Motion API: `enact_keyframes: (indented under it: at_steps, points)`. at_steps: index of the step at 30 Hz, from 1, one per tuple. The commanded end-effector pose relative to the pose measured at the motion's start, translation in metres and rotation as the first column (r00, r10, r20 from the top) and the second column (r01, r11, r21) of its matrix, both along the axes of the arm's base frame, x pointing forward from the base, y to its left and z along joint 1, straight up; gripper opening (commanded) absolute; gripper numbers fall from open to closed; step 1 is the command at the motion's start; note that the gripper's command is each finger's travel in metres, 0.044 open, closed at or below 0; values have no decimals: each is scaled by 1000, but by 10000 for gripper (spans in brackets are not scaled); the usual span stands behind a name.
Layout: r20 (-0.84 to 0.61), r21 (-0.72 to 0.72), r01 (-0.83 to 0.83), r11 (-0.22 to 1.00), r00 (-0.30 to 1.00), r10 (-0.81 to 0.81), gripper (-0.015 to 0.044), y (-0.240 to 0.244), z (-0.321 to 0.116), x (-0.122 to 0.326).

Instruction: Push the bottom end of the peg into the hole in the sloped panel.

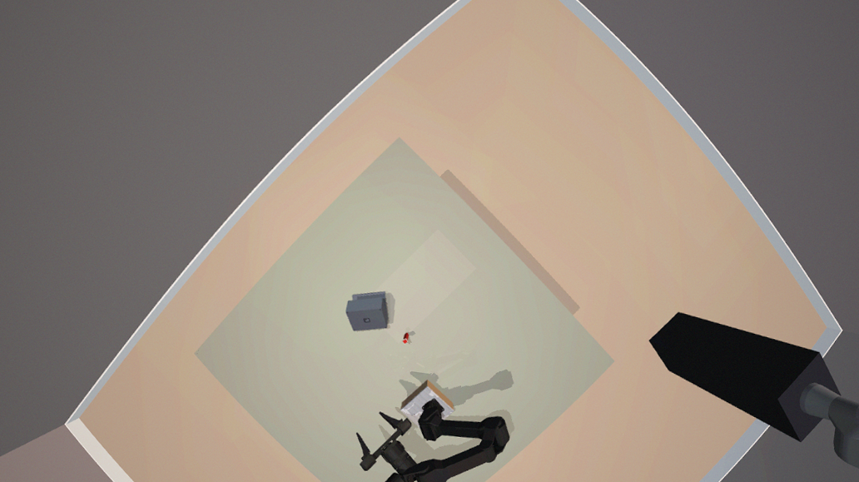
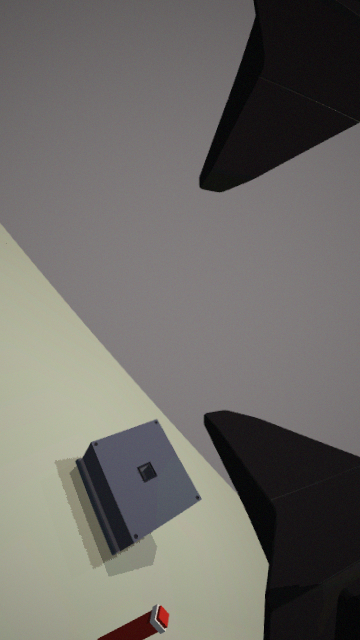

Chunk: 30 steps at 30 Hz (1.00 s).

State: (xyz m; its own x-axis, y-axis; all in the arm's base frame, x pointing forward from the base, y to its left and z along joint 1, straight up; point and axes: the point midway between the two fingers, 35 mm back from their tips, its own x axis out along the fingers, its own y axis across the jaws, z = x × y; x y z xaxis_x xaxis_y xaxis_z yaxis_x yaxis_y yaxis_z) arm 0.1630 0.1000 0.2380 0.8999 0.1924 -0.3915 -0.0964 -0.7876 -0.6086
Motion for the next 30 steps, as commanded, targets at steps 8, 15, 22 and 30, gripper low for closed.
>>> enact_keyframes:
  at_steps: [8,15,22,30]
  points:
    - [-100,74,131,989,987,-124,440,-1,-5,13]
    - [-172,118,232,965,962,-211,440,-4,-10,23]
    - [-244,153,336,929,924,-294,440,-9,-17,33]
    - [-330,192,462,866,861,-387,440,-15,-25,45]
